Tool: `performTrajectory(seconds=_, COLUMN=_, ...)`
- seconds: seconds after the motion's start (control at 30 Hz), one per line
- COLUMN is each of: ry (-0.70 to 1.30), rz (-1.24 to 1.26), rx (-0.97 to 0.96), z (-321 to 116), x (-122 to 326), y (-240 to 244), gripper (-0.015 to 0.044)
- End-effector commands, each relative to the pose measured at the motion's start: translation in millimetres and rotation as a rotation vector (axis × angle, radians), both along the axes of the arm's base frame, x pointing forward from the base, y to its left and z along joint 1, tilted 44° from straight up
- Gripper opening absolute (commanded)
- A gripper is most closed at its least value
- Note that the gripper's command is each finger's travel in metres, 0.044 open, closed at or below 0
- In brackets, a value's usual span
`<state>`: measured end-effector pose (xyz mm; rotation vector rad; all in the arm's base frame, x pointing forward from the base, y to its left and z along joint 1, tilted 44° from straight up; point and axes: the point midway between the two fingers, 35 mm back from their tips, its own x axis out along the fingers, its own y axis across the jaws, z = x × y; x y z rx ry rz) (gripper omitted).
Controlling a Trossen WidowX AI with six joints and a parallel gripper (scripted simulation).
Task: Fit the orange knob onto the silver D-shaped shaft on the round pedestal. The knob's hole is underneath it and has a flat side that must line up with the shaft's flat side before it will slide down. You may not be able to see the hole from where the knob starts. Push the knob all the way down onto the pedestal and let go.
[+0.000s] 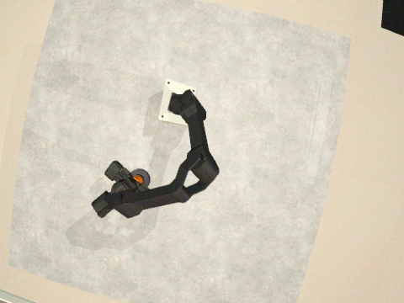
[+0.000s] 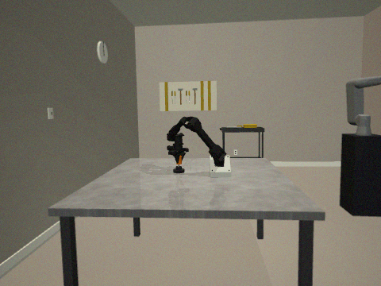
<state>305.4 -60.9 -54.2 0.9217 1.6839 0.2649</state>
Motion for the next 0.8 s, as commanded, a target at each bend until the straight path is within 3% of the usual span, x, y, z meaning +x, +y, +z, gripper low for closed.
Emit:
performTrajectory(seconds=0.0, ry=-0.010, rz=0.002, rx=-0.004, z=0.4, x=1.3, y=-1.4, gripper=0.0000)
performTrajectory(seconds=0.77, ry=-0.010, rz=0.002, rx=-0.004, z=-3.4, x=5.0, y=0.3, gripper=0.0000)
